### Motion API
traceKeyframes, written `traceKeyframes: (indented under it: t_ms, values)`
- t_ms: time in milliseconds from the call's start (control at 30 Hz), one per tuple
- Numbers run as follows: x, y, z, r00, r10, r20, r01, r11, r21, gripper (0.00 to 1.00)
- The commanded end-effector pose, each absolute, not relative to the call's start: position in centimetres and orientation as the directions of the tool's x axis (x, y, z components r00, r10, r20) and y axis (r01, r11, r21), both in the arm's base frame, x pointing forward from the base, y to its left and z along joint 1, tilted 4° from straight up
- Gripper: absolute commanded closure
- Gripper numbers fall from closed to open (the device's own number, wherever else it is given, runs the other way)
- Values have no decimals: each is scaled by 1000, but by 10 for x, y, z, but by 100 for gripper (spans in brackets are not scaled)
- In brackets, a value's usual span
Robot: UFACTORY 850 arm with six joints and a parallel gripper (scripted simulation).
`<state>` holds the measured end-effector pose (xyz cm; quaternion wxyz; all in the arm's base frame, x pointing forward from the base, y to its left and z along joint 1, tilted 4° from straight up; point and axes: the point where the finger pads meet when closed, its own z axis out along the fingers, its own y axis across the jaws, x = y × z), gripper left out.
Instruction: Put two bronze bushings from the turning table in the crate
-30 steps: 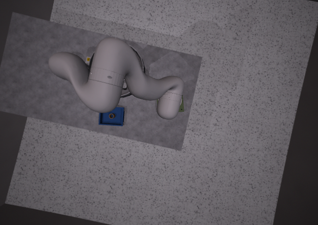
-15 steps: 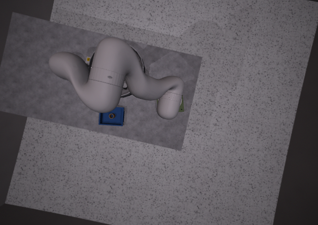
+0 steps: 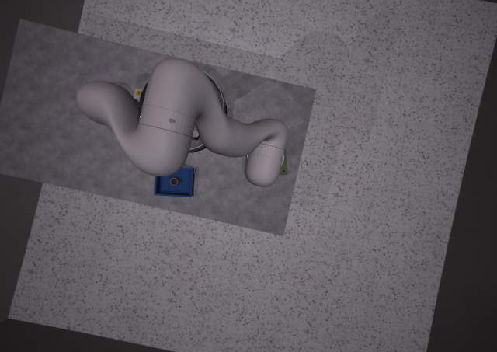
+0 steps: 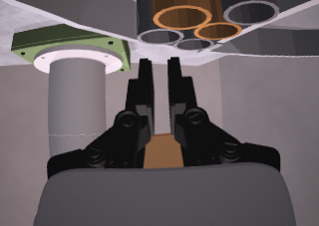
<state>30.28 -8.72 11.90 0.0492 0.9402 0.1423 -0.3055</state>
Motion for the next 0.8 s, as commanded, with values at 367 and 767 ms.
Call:
traceKeyframes:
  t_ms: [367,767]
  values:
    - [303,-88,119,774,237,-587,298,-955,7,90]
    - [304,-87,97,774,237,-587,298,-955,7,90]
